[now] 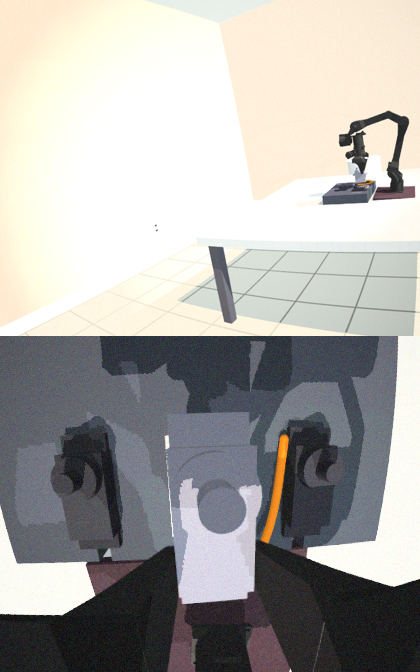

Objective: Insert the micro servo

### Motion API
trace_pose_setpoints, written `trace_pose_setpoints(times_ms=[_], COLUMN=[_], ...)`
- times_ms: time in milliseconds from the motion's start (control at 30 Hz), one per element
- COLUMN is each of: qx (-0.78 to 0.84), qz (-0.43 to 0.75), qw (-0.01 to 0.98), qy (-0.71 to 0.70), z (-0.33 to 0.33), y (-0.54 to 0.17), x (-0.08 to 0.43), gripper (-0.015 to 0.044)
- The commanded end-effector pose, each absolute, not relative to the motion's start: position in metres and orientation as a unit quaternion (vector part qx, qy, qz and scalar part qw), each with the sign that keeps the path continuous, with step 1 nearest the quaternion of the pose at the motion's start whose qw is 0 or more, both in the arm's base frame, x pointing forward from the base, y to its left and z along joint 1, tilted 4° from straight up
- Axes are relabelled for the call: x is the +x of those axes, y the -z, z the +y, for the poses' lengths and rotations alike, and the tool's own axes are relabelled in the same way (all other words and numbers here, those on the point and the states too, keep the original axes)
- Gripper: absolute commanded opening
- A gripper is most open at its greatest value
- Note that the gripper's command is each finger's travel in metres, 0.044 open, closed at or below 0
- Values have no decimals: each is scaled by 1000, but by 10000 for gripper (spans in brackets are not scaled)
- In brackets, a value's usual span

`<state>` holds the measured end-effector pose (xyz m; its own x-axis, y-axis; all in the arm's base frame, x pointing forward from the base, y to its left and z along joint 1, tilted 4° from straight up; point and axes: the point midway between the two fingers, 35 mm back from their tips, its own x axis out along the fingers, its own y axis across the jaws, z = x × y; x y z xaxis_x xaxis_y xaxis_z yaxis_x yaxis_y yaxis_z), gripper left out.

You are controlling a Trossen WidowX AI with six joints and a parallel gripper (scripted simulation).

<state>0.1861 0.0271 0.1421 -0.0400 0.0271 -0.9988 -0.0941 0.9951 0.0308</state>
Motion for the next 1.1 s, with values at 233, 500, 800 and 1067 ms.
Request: trace_pose_setpoints(times_ms=[233, 500, 800, 1067], qx=[-20, -20, -20, -20], qz=[719, 719, 719, 719], qw=[693, 693, 693, 693], qy=[-43, -43, -43, -43], z=[28, 28, 28, 28], y=[-129, -123, -122, -115], x=[183, 183, 183, 183], gripper=[0, 0, 0, 0])
